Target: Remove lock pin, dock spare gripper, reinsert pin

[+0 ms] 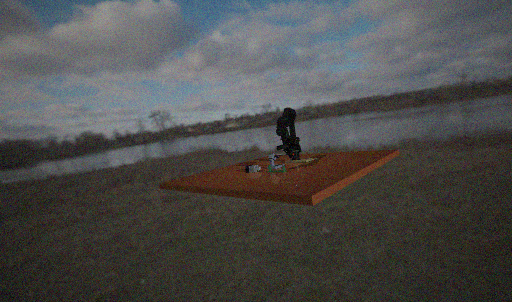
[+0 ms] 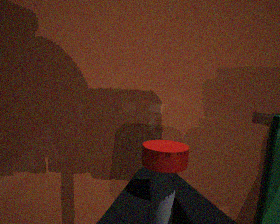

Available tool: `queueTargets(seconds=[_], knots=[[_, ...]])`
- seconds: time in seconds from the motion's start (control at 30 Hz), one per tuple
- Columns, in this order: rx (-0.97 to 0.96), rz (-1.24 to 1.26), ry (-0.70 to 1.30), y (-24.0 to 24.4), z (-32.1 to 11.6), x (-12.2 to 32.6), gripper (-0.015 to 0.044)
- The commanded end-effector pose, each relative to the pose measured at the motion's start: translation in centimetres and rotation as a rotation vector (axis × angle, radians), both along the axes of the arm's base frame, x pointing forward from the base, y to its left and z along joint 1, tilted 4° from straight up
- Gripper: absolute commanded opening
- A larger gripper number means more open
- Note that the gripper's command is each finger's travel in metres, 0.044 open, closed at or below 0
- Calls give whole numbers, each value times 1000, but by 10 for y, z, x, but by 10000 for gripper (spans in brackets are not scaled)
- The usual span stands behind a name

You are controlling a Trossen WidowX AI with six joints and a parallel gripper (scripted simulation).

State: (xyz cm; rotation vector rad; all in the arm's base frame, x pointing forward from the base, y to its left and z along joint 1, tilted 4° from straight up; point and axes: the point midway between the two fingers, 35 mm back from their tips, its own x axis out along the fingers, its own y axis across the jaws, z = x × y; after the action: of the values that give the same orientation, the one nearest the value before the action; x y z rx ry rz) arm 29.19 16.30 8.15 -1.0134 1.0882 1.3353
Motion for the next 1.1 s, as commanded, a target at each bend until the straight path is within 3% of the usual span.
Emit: queueTargets(seconds=[0.0,0.5,1.07], knots=[[1,0,-3,0,9,1,0],[-2,-1,6,1,13,2,0],[-1,-4,2,23,22,49,0]])
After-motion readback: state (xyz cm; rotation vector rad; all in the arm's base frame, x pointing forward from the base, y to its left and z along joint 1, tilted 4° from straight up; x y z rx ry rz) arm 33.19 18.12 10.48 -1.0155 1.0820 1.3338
